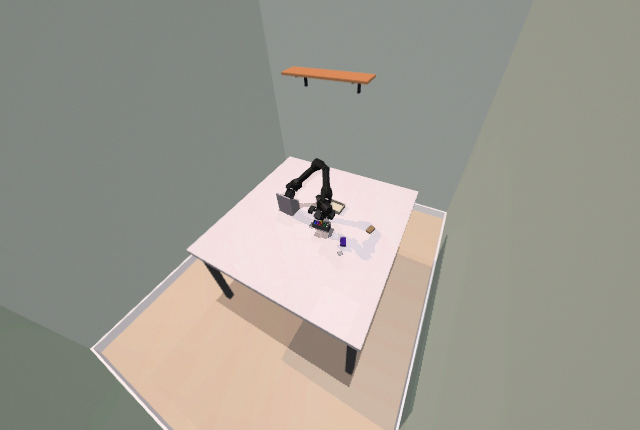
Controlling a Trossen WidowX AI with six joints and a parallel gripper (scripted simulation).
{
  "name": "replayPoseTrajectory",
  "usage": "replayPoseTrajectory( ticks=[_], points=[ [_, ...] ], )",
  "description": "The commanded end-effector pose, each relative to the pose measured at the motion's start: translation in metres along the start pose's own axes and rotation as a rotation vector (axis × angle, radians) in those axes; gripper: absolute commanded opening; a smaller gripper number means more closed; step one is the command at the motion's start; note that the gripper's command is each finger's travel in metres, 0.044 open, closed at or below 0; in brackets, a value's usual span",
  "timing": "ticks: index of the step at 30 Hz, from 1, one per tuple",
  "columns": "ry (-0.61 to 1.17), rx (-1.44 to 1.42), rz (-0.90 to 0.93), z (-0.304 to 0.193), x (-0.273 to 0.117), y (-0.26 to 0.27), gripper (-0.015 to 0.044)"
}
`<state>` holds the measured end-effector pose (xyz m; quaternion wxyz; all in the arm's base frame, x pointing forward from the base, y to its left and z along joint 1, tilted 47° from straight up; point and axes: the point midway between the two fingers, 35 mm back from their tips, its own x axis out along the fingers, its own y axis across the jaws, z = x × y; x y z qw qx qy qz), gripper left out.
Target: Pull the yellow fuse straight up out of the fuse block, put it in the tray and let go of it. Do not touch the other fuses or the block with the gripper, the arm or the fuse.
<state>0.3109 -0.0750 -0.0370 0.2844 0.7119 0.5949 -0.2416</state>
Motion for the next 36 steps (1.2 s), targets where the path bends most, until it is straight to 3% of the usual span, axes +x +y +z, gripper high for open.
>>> replayPoseTrajectory(
  ticks=[1,12,36],
  points=[
    [-0.008,-0.007,0.005,0.002,-0.008,0.002,0.0],
    [-0.01,-0.007,0.005,-0.003,-0.018,0.003,0.0],
    [-0.022,-0.005,0.006,-0.167,-0.017,0.026,0.0]
  ],
)
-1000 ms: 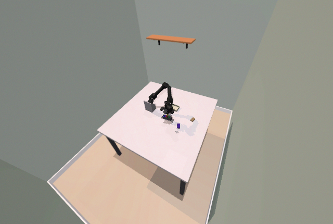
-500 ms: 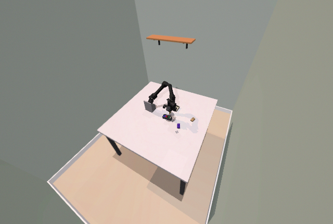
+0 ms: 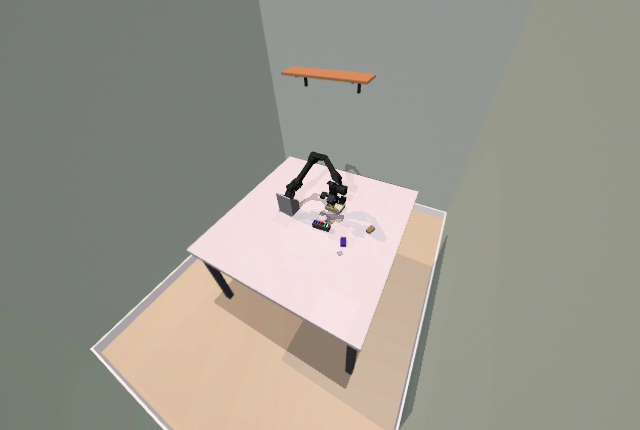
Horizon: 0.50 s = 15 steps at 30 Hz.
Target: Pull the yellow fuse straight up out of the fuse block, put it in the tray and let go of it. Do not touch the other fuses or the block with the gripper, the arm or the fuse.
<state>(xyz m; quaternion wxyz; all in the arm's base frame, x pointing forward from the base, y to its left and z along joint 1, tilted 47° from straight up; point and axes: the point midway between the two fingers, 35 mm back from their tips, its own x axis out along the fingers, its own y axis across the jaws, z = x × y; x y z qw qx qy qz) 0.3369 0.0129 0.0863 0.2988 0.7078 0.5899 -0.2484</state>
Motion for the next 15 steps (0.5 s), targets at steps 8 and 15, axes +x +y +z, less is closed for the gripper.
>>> replayPoseTrajectory(
  ticks=[8,15],
  points=[
    [0.032,0.006,0.001,-0.073,-0.003,-0.014,0.0],
    [0.034,0.006,0.001,-0.078,0.001,-0.015,0.0]
  ],
)
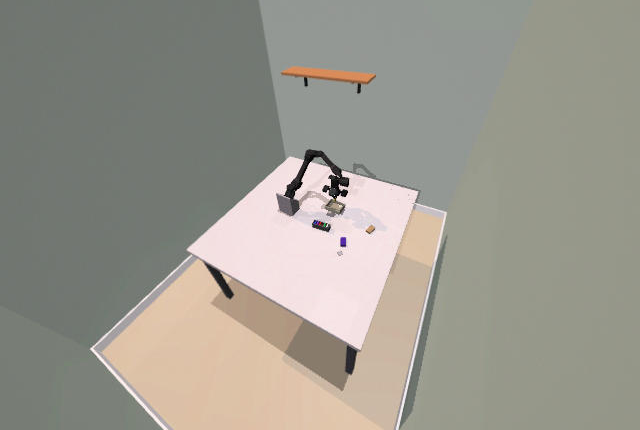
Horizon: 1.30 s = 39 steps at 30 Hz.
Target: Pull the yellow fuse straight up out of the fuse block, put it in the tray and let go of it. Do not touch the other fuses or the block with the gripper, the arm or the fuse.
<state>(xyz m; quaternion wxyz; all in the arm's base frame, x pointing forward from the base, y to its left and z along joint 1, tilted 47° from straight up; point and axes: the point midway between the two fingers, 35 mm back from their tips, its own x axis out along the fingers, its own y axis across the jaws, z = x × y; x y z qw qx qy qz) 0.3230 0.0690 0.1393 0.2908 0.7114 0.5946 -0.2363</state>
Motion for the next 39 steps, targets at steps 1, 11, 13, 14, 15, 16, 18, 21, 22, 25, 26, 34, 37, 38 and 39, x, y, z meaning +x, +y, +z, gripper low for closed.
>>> replayPoseTrajectory(
  ticks=[1,11,13,14,15,16,18,21,22,25,26,34,37,38,39],
  points=[
    [0.003,0.009,0.0,0.0,0.004,-0.001,0.0],
    [0.003,0.009,0.0,0.0,0.02,0.0,0.0],
    [0.004,0.009,0.0,0.0,0.023,0.0,0.0],
    [0.004,0.009,0.0,-0.001,0.025,-0.001,0.0],
    [0.004,0.009,0.0,-0.001,0.026,-0.001,0.0],
    [0.004,0.009,0.0,-0.001,0.028,-0.001,0.0],
    [0.004,0.009,0.0,-0.001,0.031,-0.001,0.0],
    [0.005,0.009,0.0,-0.001,0.036,-0.001,0.0],
    [0.005,0.009,0.0,-0.001,0.037,-0.001,0.0],
    [0.011,0.001,0.0,-0.003,0.036,-0.001,0.0026],
    [0.011,0.001,0.0,-0.003,0.036,-0.001,0.0053],
    [0.011,0.001,0.0,-0.003,0.036,-0.001,0.0263],
    [0.01,0.001,0.0,-0.002,0.033,0.0,0.033],
    [0.007,0.003,0.0,-0.002,0.024,0.0,0.033],
    [0.005,0.006,0.0,-0.001,0.01,0.0,0.033]
  ],
)
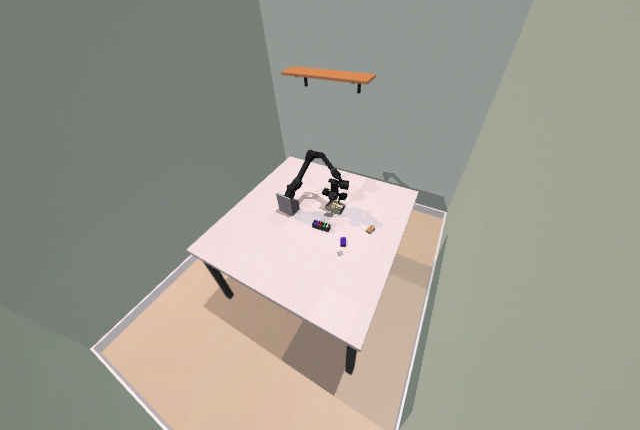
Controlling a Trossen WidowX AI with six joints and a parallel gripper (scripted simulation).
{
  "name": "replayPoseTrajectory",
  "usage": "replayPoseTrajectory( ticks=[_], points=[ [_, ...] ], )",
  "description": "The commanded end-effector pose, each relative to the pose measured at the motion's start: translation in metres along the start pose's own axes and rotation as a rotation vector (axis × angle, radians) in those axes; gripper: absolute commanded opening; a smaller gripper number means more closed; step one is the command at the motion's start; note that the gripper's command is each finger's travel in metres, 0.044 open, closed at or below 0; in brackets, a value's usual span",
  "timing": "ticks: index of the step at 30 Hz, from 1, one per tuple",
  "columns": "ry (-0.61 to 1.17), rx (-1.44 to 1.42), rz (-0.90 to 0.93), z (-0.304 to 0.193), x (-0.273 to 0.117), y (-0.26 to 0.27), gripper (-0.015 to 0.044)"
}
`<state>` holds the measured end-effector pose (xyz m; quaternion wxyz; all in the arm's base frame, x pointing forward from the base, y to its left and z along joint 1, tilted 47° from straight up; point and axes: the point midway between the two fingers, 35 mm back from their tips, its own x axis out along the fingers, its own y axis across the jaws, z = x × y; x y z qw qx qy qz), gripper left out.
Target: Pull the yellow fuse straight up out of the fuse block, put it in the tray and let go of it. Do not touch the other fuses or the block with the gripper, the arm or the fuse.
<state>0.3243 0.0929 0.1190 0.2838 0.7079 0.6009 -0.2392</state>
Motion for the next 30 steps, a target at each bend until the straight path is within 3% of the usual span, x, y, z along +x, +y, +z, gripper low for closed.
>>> replayPoseTrajectory(
  ticks=[1,30],
  points=[
    [-0.003,0.0,0.018,0.0012,-0.0296,0.0029,0.033],
    [-0.007,0.007,0.017,0.0022,-0.0317,0.0023,0.033]
  ],
)
